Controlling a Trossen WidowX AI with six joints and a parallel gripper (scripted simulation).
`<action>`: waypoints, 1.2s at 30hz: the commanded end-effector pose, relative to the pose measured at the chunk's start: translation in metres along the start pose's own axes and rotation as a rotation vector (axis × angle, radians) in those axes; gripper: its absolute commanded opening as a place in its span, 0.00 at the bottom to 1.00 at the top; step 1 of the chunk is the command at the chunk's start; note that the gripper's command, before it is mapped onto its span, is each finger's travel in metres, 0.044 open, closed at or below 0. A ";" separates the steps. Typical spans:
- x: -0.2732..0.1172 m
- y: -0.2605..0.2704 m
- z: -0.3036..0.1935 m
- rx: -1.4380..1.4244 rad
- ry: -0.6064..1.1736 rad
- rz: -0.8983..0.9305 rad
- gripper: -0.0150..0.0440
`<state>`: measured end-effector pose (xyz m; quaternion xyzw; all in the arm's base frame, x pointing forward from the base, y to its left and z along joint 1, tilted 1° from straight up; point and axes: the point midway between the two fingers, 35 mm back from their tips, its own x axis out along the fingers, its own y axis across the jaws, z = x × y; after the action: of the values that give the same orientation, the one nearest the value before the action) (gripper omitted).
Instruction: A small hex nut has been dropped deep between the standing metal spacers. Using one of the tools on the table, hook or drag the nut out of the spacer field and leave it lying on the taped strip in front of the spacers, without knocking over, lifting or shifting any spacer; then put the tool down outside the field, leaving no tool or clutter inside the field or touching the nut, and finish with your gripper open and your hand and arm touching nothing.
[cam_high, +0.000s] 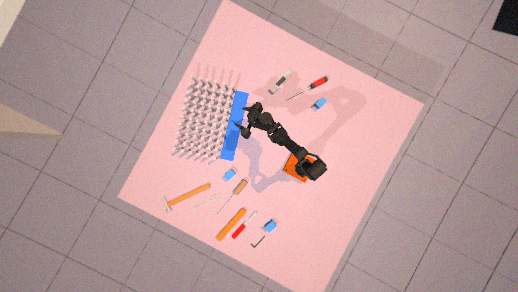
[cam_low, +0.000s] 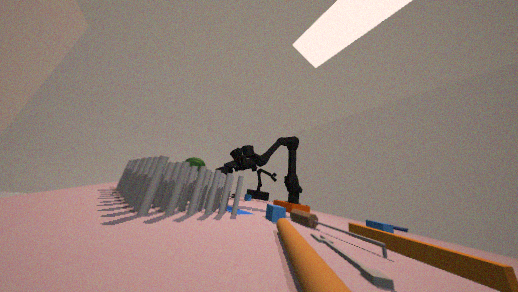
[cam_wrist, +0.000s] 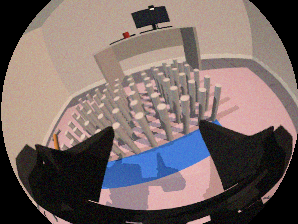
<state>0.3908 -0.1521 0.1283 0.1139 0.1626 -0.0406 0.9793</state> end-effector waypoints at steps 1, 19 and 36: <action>0.000 -0.001 -0.002 0.006 0.004 -0.005 1.00; 0.001 0.005 -0.002 0.029 0.013 0.007 1.00; -0.020 0.232 -0.059 1.168 0.602 0.012 1.00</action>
<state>0.3992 0.0281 0.1233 0.5245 0.3273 -0.0275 0.7855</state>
